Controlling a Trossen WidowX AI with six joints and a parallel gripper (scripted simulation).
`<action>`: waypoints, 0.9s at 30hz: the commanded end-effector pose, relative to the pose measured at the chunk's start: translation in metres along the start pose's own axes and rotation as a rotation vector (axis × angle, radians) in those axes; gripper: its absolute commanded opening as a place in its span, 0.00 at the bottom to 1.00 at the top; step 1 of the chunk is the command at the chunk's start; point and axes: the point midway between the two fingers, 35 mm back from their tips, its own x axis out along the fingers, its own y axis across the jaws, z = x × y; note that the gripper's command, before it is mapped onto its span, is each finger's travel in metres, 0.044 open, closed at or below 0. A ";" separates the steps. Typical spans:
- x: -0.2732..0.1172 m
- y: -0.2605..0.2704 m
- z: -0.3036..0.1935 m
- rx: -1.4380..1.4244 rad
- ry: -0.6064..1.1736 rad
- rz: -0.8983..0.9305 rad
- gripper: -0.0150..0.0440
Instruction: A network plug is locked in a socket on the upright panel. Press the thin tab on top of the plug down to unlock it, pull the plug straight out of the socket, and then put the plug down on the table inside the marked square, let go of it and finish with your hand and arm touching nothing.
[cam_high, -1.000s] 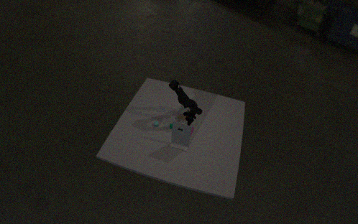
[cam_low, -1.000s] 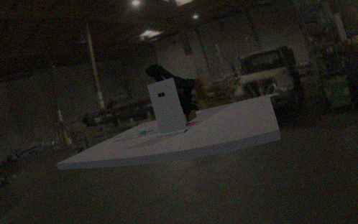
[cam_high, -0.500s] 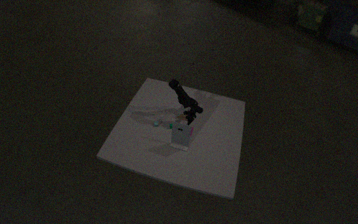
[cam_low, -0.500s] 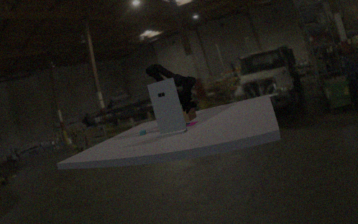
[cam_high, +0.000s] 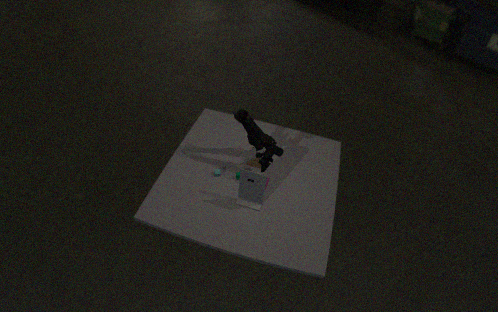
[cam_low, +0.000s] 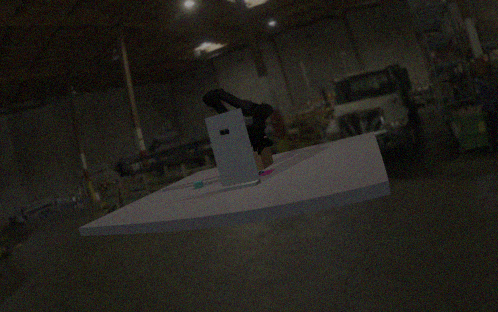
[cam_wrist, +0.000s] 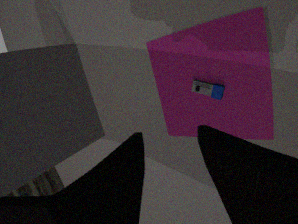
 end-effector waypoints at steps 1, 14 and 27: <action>-0.005 0.002 0.000 0.006 0.004 -0.004 0.52; -0.019 0.010 0.003 0.006 0.001 -0.002 0.52; -0.040 0.028 -0.001 0.001 0.001 0.000 0.52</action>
